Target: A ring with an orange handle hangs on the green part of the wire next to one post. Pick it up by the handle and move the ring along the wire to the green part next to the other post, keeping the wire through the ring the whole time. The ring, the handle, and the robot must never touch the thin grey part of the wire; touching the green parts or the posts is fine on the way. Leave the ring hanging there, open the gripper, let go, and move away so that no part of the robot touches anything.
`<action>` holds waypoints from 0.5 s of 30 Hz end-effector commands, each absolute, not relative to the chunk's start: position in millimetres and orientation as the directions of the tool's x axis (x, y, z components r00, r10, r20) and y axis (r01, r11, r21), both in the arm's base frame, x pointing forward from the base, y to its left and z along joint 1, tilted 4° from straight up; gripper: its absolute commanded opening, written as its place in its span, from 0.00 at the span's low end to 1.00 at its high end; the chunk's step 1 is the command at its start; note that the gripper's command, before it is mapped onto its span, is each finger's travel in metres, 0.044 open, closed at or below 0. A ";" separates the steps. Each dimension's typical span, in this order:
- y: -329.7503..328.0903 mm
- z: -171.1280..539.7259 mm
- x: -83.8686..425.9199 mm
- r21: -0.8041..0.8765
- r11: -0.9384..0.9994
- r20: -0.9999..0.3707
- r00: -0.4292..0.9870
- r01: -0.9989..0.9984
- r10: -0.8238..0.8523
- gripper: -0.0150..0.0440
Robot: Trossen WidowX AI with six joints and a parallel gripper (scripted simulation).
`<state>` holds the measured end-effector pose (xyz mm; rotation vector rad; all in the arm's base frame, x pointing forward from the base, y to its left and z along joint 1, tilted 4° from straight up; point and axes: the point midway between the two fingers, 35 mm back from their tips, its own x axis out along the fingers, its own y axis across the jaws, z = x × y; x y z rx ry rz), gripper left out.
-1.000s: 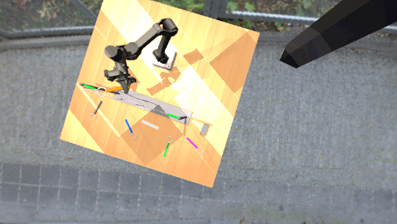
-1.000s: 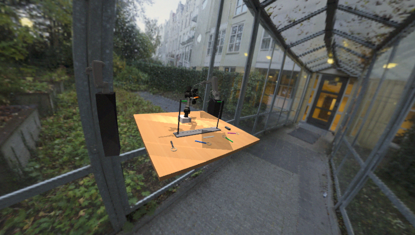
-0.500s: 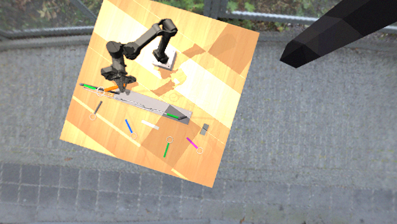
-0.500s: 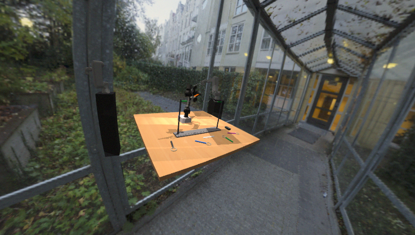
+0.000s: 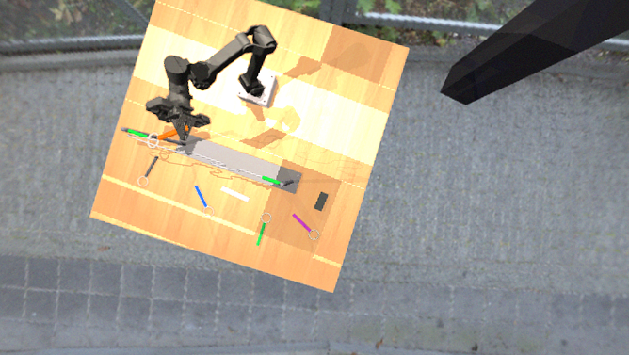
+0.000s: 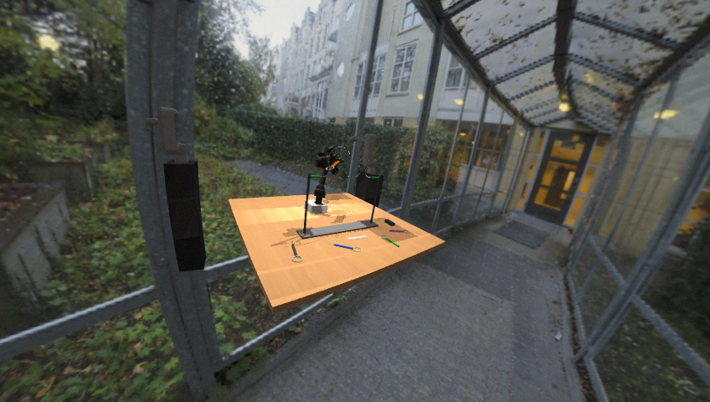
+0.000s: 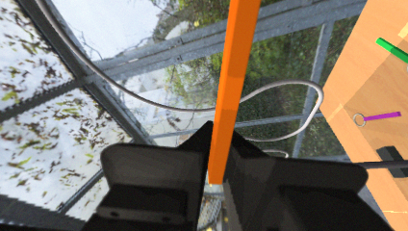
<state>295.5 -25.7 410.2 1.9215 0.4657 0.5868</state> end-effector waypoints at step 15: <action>-37.3 431.6 296.9 0.893 -0.445 0.216 0.806 0.064 0.551 0.00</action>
